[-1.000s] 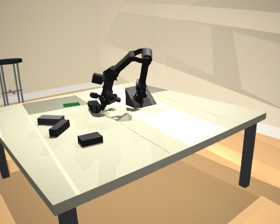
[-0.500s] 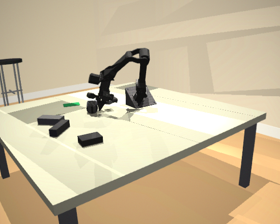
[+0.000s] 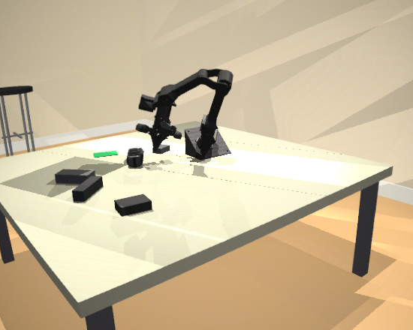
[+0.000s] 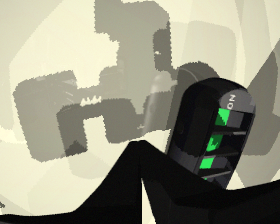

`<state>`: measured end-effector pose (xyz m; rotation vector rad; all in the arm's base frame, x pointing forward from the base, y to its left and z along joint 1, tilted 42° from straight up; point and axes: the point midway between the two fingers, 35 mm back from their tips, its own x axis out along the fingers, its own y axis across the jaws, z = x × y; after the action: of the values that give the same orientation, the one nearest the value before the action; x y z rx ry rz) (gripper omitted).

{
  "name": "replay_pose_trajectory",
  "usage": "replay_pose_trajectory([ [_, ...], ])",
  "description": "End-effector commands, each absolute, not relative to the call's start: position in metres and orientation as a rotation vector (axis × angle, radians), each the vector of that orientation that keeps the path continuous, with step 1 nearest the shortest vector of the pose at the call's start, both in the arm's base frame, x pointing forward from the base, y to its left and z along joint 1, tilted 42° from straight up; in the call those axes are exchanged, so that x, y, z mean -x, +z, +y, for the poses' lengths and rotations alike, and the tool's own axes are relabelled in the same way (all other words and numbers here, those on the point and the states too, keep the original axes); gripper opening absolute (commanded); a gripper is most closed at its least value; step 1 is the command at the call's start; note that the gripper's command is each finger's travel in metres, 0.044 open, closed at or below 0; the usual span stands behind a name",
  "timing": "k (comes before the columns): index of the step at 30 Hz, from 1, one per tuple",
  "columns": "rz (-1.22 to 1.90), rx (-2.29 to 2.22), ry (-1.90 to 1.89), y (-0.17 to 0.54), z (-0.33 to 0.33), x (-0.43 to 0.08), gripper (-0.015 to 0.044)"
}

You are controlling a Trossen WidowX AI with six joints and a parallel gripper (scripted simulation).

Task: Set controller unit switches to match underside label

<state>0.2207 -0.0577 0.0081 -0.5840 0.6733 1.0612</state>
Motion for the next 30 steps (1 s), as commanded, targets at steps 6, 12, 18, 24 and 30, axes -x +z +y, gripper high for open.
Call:
replay_pose_trajectory([
  [6,0.782,0.493,1.001,0.012,-0.061,-0.237,0.0],
  [12,0.878,0.397,0.925,0.014,-0.061,-0.259,0.0],
  [18,0.878,0.397,0.925,0.014,-0.061,-0.259,0.0],
  [24,0.877,0.399,0.936,0.014,-0.063,-0.259,0.0],
  [30,0.917,0.38,0.991,0.004,-0.091,-0.268,0.0],
])
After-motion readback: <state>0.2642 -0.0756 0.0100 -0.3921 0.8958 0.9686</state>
